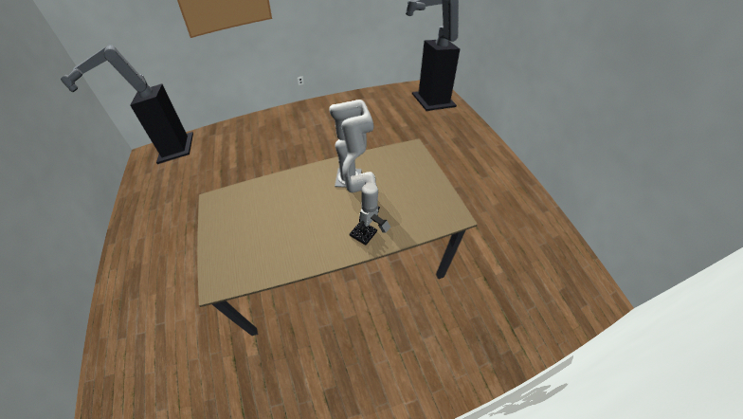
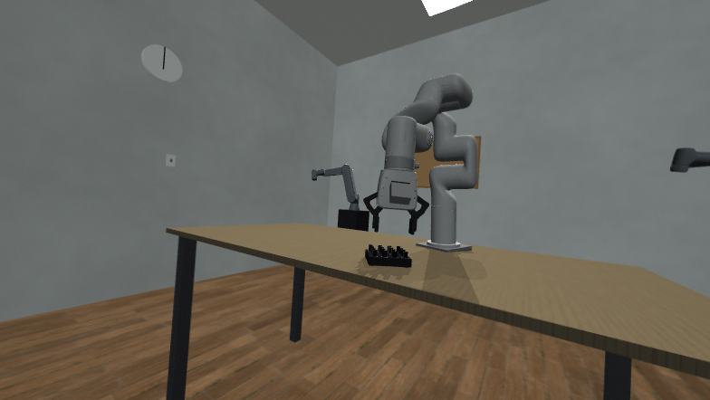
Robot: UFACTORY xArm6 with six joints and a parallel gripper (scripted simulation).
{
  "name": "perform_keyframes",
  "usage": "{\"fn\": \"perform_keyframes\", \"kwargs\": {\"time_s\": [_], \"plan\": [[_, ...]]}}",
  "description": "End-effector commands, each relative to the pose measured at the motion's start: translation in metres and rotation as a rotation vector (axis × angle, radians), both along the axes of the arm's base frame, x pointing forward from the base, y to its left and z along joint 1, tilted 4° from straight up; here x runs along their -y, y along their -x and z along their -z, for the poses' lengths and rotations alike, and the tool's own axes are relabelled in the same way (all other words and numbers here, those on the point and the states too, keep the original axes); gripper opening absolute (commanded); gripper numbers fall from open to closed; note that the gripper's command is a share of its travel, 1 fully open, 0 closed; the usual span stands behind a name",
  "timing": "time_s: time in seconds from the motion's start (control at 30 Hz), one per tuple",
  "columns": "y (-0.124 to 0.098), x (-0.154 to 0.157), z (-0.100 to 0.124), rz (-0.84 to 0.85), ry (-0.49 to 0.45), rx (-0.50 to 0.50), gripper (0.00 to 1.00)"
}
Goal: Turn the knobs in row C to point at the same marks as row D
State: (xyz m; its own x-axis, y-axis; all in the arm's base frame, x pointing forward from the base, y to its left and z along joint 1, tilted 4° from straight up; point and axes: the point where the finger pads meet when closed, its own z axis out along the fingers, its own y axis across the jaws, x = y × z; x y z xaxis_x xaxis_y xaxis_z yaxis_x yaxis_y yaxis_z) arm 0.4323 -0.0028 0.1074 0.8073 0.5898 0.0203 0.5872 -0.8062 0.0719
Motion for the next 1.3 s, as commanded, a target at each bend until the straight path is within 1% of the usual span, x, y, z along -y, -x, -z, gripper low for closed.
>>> {"fn": "perform_keyframes", "kwargs": {"time_s": [0.0,0.2,1.27], "plan": [[0.0116,0.0128,0.0036,-0.081,-0.013,0.005,1.0],[0.0165,0.0172,0.0057,-0.108,-0.014,0.004,1.0],[0.0167,0.0173,0.0057,-0.109,-0.014,0.004,1.0]]}}
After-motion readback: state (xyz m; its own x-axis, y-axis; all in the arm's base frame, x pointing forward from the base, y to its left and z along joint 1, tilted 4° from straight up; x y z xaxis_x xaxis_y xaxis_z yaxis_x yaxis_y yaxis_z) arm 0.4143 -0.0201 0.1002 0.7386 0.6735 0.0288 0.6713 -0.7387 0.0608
